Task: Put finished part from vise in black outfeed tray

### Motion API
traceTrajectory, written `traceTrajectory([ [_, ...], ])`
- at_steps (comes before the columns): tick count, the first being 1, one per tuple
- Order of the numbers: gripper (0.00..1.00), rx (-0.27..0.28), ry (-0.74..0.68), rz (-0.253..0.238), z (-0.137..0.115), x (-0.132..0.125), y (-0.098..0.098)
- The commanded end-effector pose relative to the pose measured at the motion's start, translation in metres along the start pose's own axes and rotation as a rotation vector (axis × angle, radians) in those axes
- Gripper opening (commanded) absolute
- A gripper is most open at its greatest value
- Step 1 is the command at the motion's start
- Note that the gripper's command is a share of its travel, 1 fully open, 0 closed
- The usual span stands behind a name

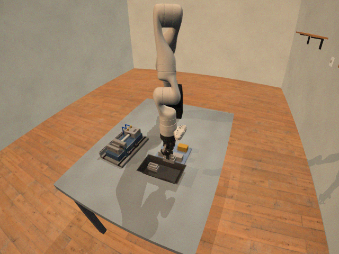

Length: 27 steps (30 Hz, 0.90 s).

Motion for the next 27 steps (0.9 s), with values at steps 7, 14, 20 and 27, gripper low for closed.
traceTrajectory([
  [7,0.00,0.000,-0.001,0.000,0.000,0.000,-0.005],
  [14,0.00,0.000,-0.001,0.000,0.000,0.000,-0.010],
  [20,0.00,0.000,-0.001,0.000,0.000,0.000,-0.017],
  [27,0.00,0.000,-0.001,0.000,0.000,0.000,-0.029],
])
Point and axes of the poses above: the point where the finger pads meet when closed, its own y axis back along the fingers, its own x axis across the jaws, z = x × y, the point moved 5 cm from there along y, back along the fingers, and after that the axes turned 11 degrees about y, right-handed, at the moved point
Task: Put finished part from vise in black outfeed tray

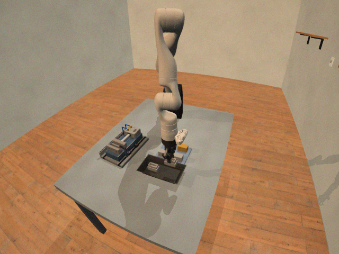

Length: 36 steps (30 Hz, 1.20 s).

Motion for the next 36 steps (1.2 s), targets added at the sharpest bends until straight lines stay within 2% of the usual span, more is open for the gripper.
traceTrajectory([
  [1,0.00,-0.009,-0.006,-0.004,0.005,0.000,-0.007],
  [36,0.00,-0.009,-0.006,-0.004,0.006,-0.001,-0.064],
])
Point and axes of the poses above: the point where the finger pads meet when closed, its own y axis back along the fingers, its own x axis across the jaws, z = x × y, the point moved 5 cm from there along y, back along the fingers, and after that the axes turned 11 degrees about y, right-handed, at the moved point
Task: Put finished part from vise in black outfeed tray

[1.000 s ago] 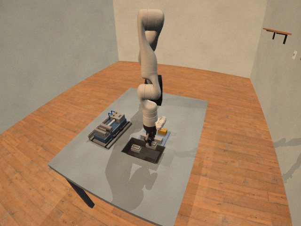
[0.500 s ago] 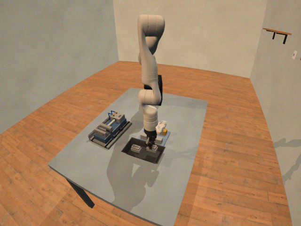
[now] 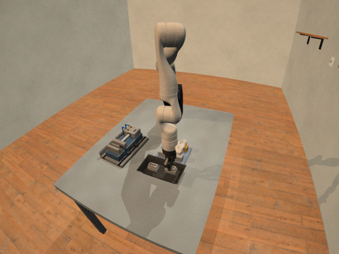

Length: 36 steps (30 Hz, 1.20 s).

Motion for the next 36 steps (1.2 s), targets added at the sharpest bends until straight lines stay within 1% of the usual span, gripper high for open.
traceTrajectory([
  [1,0.00,-0.007,-0.005,-0.004,0.0046,-0.0007,-0.0057],
  [15,0.00,-0.007,-0.005,-0.004,0.0046,-0.0007,-0.0138],
  [36,0.00,-0.007,-0.005,-0.004,0.0046,-0.0007,-0.0143],
])
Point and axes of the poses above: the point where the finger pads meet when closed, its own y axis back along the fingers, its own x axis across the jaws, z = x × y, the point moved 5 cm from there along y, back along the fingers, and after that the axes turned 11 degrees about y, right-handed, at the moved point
